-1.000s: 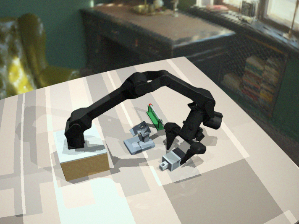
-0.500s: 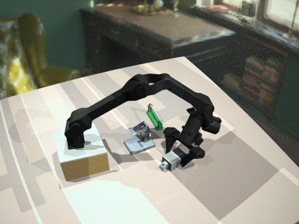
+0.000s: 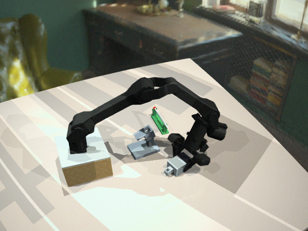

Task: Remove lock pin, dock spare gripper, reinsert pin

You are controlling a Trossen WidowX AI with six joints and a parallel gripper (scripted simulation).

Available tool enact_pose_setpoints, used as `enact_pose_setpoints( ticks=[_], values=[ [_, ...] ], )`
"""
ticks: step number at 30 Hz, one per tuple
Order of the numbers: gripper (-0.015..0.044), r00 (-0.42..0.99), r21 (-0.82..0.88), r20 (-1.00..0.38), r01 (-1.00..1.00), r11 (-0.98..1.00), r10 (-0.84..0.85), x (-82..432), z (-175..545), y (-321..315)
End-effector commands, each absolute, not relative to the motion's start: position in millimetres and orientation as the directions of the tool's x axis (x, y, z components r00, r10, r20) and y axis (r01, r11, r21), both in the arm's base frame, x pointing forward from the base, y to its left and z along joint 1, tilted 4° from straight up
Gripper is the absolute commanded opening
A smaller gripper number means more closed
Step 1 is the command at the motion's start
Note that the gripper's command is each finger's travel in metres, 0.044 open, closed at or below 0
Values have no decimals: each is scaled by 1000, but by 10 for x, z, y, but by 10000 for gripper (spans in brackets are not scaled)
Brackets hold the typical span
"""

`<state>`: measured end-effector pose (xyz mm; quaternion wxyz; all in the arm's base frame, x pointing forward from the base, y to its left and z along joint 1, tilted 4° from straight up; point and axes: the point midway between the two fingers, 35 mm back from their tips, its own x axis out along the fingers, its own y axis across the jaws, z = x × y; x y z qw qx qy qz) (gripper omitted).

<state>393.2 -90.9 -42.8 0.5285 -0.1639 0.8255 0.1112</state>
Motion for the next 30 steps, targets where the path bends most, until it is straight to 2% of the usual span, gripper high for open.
enact_pose_setpoints(
  ticks=[1, 5, 13, 30],
  values=[
    [236, -388, 10, -909, -383, 924, -151, 3930, -433, -905],
    [210, -388, 10, -909, -383, 924, -151, 3931, -433, -911],
    [0, -373, 2, -915, -387, 922, -154, 3932, -186, -926],
    [0, -320, -28, -933, -400, 916, -168, 3808, 721, -960]
  ],
)
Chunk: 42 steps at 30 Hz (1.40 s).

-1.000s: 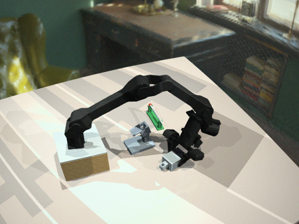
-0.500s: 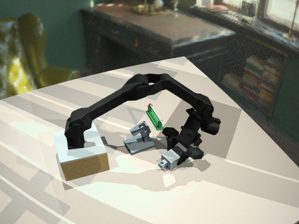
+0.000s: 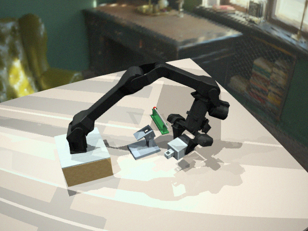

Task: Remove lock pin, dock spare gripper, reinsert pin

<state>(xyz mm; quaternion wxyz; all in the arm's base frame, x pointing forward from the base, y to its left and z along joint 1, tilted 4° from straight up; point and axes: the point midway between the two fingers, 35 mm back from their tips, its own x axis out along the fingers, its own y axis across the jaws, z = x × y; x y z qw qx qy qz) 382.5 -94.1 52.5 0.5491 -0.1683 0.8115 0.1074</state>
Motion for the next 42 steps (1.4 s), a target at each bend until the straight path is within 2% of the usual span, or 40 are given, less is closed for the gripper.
enact_pose_setpoints(
  ticks=[1, 14, 42],
  values=[
    [0, -318, -29, -933, -400, 916, -168, 3802, 747, -960],
    [0, -326, -28, -931, -384, 923, -164, 3799, 683, -932],
    [0, -298, -404, -874, 4, 915, -385, 3525, 863, -413]
  ],
)
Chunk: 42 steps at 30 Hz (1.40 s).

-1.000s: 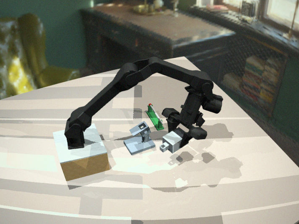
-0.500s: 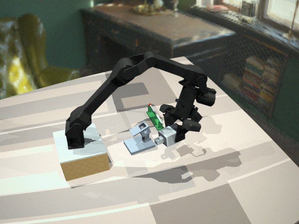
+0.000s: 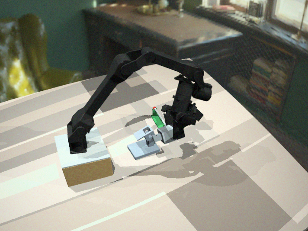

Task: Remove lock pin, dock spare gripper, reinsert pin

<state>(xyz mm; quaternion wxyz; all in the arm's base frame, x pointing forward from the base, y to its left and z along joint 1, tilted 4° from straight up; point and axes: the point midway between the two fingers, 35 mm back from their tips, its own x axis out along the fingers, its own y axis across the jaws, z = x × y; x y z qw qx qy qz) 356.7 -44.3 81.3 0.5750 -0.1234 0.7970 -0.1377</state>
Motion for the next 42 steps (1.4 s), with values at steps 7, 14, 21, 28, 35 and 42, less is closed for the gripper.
enact_pose_setpoints(
  ticks=[7, 14, 21, 28, 35, 42],
  values=[
    [0, -275, -478, -857, 104, 872, -437, 3441, 906, -293],
    [0, -248, -538, -837, 210, 816, -488, 3353, 947, -188],
    [0, -217, -578, -816, 320, 750, -536, 3264, 987, -96],
    [0, -181, -595, -793, 431, 678, -581, 3172, 1025, -11],
    [0, -141, -588, -769, 539, 604, -623, 3079, 1062, 65],
    [0, -95, -554, -744, 641, 531, -661, 2987, 1097, 133]
  ],
)
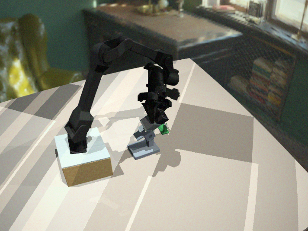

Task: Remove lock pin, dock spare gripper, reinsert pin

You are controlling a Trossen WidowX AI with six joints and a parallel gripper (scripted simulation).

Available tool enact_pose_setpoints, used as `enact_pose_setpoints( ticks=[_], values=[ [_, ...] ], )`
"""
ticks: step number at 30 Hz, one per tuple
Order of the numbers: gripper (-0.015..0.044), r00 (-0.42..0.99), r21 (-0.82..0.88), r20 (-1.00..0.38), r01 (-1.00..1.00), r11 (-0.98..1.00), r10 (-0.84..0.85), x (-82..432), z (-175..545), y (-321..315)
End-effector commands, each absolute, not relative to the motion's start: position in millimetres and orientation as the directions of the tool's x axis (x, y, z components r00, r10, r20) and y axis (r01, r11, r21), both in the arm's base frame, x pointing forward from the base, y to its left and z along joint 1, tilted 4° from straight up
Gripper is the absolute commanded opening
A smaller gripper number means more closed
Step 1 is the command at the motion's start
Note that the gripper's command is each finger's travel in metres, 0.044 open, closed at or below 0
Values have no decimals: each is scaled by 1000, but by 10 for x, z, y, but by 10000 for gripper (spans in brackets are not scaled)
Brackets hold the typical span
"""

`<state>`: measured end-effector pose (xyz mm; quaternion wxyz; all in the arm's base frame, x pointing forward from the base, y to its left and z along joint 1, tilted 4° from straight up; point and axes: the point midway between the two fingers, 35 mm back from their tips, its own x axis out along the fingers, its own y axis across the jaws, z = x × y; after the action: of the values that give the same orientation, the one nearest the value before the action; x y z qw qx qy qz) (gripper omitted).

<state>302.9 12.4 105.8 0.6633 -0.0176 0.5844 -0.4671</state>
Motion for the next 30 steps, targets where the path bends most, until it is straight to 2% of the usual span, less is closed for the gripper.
enact_pose_setpoints(
  ticks=[1, 15, 30],
  values=[
    [0, -88, -547, -740, 655, 521, -666, 2974, 1101, 142],
    [0, 14, -401, -687, 827, 395, -727, 2791, 1162, 253],
    [0, 133, -155, -625, 944, 290, -769, 2598, 1223, 338]
  ],
)
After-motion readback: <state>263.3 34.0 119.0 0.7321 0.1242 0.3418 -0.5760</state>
